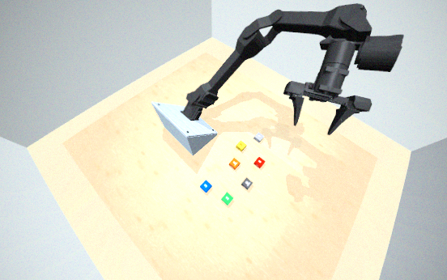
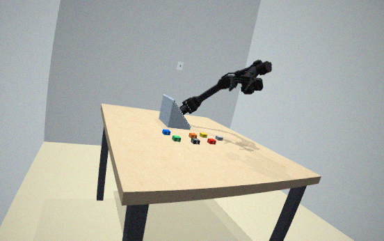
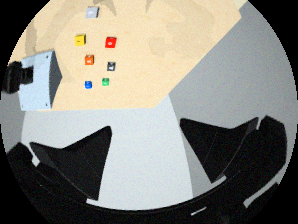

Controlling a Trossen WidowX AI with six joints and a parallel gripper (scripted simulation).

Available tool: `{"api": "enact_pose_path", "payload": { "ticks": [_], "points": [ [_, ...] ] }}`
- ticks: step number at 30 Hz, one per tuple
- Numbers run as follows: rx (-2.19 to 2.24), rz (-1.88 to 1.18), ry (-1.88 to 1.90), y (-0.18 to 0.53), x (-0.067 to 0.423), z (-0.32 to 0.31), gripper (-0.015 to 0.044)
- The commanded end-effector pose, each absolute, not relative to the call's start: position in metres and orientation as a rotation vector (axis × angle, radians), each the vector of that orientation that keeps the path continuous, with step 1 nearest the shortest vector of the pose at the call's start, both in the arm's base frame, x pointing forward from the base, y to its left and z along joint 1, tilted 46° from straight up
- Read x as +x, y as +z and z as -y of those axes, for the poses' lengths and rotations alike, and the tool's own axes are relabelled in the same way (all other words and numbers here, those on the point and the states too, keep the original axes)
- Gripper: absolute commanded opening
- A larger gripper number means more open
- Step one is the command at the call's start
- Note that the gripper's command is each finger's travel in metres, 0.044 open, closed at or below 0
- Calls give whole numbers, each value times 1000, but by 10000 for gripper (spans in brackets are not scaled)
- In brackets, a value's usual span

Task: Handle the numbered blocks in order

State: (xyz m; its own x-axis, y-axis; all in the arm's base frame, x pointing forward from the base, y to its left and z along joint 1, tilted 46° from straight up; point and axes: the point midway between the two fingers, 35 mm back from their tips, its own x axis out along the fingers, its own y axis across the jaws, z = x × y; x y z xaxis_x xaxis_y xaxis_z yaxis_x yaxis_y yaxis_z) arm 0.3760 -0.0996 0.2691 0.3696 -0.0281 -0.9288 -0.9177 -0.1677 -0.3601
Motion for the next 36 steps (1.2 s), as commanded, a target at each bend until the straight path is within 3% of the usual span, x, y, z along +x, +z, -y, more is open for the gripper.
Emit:
{"api": "enact_pose_path", "payload": {
  "ticks": [1,9,19,36],
  "points": [
    [-1175,-1026,990,207,373,131,400],
    [-460,-1249,882,93,336,173,400],
    [540,-1420,622,-23,251,180,400],
    [601,-1425,604,-28,245,179,400]
  ]
}}
